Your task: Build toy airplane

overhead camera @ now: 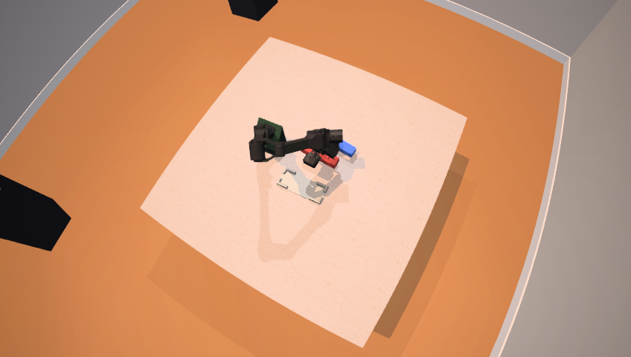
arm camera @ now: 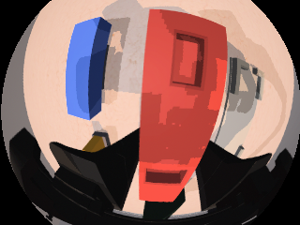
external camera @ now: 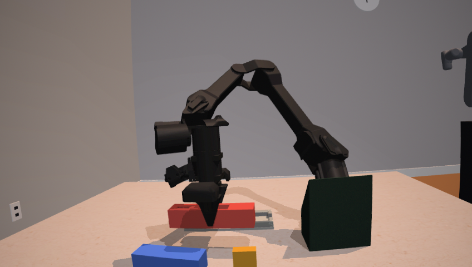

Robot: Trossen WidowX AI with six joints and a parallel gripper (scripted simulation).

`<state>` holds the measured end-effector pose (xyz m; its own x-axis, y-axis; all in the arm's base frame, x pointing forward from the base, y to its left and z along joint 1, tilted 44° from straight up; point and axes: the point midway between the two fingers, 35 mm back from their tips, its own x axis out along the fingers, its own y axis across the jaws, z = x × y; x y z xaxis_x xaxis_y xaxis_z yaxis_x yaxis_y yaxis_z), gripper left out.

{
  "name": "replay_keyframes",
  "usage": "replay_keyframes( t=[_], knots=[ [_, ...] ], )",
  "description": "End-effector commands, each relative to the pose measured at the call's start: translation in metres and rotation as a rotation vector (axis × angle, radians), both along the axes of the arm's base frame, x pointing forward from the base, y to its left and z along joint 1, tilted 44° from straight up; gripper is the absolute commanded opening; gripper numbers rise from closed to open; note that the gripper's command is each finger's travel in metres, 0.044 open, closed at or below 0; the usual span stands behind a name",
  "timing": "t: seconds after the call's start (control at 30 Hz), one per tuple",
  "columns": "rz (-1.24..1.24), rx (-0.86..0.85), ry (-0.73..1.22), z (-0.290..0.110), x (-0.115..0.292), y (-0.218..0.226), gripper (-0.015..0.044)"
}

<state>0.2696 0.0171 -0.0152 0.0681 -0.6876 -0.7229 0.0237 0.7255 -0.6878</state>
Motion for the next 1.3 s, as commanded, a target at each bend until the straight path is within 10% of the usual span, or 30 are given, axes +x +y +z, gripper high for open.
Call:
replay_keyframes(
  t=[0.0, 1.27],
  knots=[
    [-0.001, 0.009, -0.012, 0.011, 0.001, 0.011, 0.0],
    [0.023, 0.023, 0.013, 0.07, -0.001, -0.004, 0.0]
  ],
)
